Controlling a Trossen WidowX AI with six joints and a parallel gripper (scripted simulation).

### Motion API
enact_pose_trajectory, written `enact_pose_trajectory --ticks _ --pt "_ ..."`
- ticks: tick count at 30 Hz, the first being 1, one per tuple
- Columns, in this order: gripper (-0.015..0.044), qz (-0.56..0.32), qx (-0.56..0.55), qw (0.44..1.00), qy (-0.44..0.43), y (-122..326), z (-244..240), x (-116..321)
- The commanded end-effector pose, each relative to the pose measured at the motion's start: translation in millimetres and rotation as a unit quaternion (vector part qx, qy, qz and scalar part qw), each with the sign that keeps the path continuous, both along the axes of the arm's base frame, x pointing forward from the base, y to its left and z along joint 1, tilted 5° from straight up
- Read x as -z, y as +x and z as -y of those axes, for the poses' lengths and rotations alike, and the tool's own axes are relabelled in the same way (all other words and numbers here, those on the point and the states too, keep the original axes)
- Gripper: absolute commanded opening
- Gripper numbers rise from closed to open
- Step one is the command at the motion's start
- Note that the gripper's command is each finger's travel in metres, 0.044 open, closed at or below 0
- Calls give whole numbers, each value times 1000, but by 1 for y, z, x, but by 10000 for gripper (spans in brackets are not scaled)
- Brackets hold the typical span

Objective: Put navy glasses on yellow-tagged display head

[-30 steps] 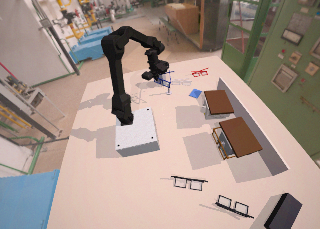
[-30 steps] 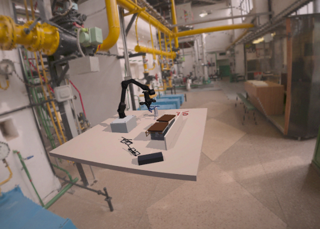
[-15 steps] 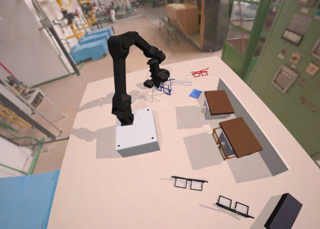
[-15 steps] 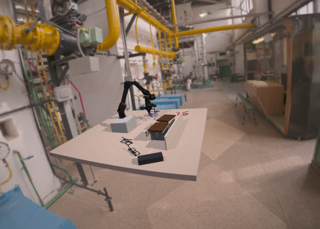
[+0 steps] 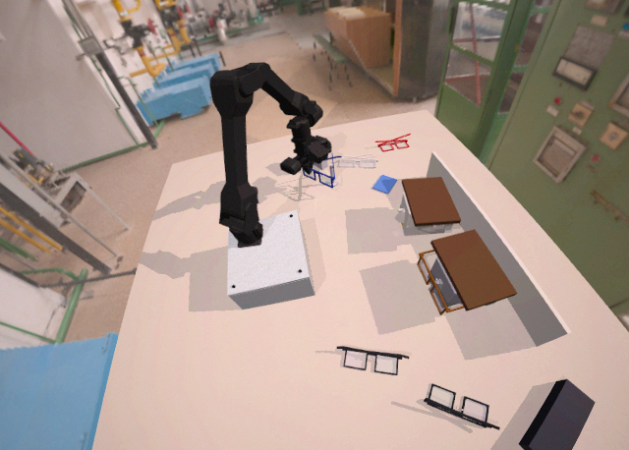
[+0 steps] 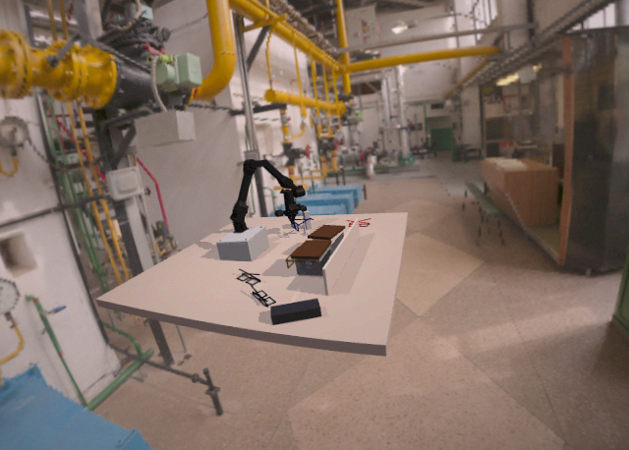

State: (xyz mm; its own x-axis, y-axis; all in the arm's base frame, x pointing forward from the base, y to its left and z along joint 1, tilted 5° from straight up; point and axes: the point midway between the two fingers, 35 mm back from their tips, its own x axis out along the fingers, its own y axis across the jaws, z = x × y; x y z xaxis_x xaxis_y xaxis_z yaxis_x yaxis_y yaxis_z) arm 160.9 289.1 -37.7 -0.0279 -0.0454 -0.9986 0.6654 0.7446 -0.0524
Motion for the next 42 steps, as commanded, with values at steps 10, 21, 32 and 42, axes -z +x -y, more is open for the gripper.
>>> enact_pose_trajectory --ticks 10,21,32,42 --pt "0 0 3 1000 3 -10 -1 -1" --pt "0 -1 3 1000 3 -19 -2 -1" --pt "0 -1 3 1000 3 -28 -5 -1" --pt "0 -2 3 1000 3 -35 -8 -1"
